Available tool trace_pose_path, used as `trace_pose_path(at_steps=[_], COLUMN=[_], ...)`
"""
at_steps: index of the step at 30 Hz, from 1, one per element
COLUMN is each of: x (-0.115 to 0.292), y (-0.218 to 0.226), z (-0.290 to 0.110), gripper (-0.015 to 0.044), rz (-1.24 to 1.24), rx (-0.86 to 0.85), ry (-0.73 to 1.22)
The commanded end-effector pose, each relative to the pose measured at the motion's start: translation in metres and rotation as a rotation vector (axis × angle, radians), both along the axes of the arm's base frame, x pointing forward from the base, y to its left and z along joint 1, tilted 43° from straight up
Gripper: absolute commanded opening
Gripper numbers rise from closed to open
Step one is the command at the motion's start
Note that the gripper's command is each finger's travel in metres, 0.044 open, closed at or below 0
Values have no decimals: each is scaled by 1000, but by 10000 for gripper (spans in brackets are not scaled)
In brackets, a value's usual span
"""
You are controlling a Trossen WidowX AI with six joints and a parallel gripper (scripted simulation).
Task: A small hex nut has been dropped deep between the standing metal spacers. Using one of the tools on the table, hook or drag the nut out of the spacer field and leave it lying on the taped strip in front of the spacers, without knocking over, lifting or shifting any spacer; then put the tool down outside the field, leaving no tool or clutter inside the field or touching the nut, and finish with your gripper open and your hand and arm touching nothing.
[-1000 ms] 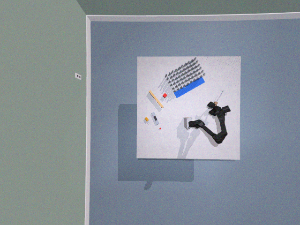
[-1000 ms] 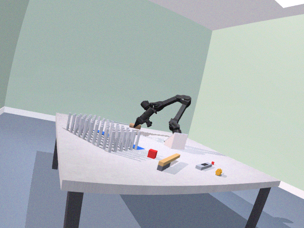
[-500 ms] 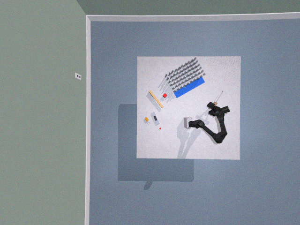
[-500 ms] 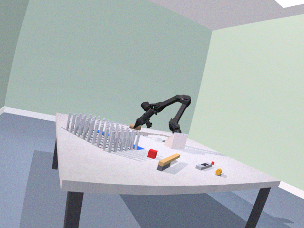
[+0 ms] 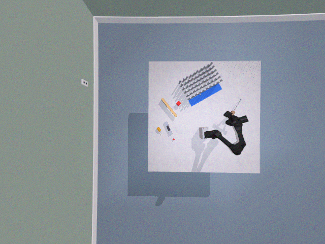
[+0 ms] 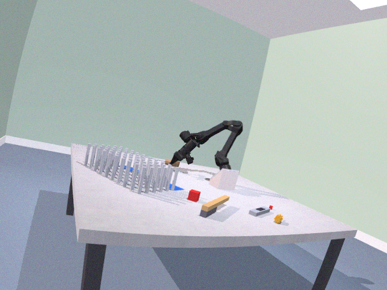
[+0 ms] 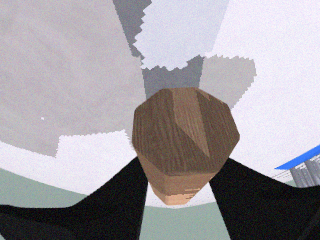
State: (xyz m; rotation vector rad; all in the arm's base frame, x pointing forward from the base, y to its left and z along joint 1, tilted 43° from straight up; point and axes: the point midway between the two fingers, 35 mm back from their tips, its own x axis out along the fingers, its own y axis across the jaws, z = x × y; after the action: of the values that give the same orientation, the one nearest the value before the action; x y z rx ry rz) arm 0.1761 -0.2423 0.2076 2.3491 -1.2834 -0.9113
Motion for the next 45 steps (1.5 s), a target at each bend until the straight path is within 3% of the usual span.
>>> trace_pose_path(at_steps=[1, 39, 45], x=[0, -10, -10], y=[-1, -14, -13], z=[-2, -16, -14], gripper=[0, 0, 157], rz=[10, 12, 2], rx=[-3, -24, -21], ry=[2, 4, 1])
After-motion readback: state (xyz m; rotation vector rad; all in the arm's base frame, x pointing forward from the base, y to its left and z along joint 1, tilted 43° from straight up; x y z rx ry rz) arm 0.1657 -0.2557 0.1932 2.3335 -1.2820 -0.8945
